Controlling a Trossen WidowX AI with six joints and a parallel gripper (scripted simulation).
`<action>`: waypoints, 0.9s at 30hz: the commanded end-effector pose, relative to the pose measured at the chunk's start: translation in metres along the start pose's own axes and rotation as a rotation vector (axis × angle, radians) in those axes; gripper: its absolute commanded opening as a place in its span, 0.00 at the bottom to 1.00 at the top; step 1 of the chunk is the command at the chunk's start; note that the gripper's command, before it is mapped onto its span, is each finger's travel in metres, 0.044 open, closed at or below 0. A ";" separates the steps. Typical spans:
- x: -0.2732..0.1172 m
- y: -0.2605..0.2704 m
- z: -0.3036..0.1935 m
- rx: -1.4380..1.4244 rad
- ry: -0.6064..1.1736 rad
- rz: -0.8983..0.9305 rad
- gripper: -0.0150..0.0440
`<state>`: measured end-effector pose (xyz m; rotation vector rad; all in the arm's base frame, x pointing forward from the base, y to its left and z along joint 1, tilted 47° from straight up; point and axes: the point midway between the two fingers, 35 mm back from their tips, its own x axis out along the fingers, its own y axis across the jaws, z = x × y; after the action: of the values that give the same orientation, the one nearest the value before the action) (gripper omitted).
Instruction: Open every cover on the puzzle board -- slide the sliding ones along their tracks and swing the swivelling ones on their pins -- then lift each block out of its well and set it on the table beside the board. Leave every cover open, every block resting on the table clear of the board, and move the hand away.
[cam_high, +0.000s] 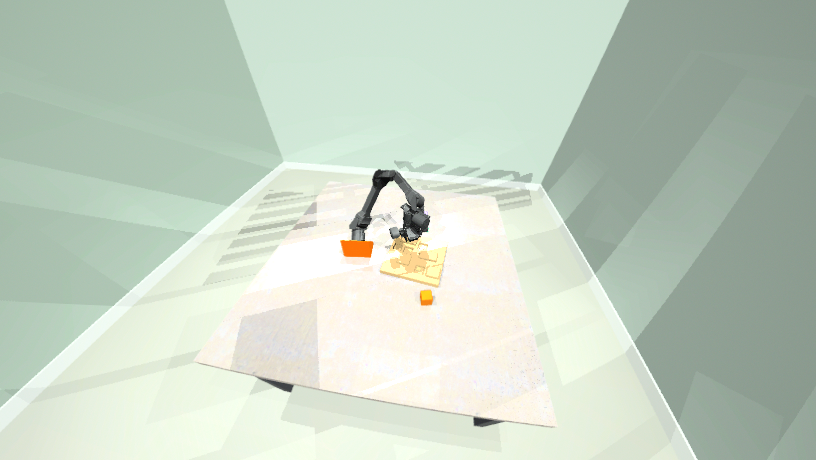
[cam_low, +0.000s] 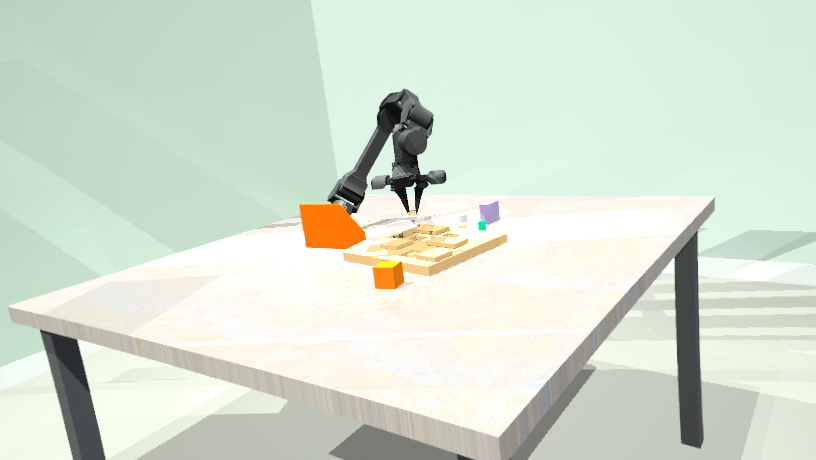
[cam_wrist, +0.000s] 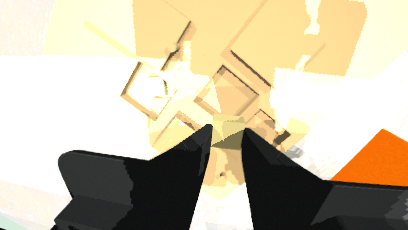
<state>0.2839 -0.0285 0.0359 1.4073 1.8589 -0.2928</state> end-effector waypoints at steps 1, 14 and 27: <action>-0.011 0.000 0.001 -0.003 -0.005 0.000 0.39; -0.018 0.019 -0.030 0.001 -0.017 -0.004 0.39; -0.019 0.040 -0.075 0.003 -0.025 -0.004 0.39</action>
<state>0.2892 0.0104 0.1021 1.3899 1.8452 -0.3147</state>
